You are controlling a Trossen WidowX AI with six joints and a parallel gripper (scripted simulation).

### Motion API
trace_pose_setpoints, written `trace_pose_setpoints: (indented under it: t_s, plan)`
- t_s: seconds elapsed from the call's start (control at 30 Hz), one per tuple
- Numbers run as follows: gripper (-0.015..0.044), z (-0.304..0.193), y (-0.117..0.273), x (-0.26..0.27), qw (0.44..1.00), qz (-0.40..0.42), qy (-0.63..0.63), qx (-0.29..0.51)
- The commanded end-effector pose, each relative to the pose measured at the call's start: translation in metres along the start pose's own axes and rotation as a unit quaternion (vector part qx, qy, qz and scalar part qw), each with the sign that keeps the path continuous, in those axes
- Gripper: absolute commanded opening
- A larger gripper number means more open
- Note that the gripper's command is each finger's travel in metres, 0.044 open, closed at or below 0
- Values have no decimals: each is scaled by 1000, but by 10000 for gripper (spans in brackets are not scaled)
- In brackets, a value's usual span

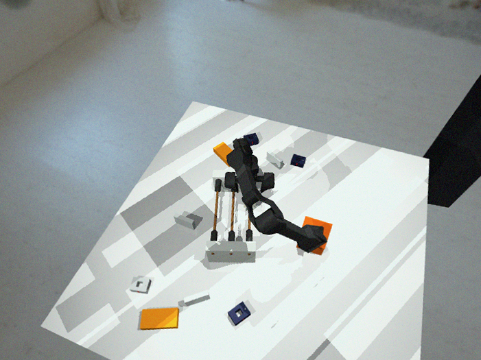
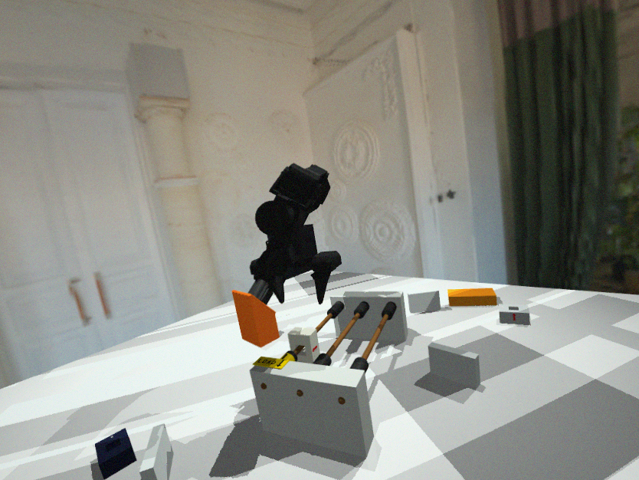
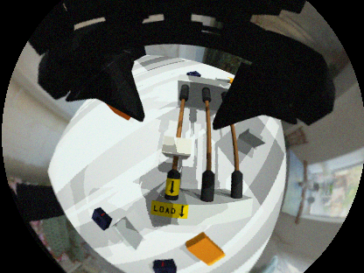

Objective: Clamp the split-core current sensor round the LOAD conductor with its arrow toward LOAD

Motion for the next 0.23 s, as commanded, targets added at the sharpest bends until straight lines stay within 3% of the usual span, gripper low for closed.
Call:
trace_pose_setpoints:
  t_s: [0.0, 0.2]
  plan:
    - [440, 0, 0, 0, 1000, -2, 2, 1]
    - [440, 0, 0, 0, 1000, 0, 0, 0]
Point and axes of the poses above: the point midway between the two fingers, 35 mm back from their tips, its own y axis back along the fingers, its own x axis across the jaws, z = x × y, the point moved 9 cm from there along y, back along the fingers, and after that the axes turned 14 degrees about y, right-handed, at the moved point
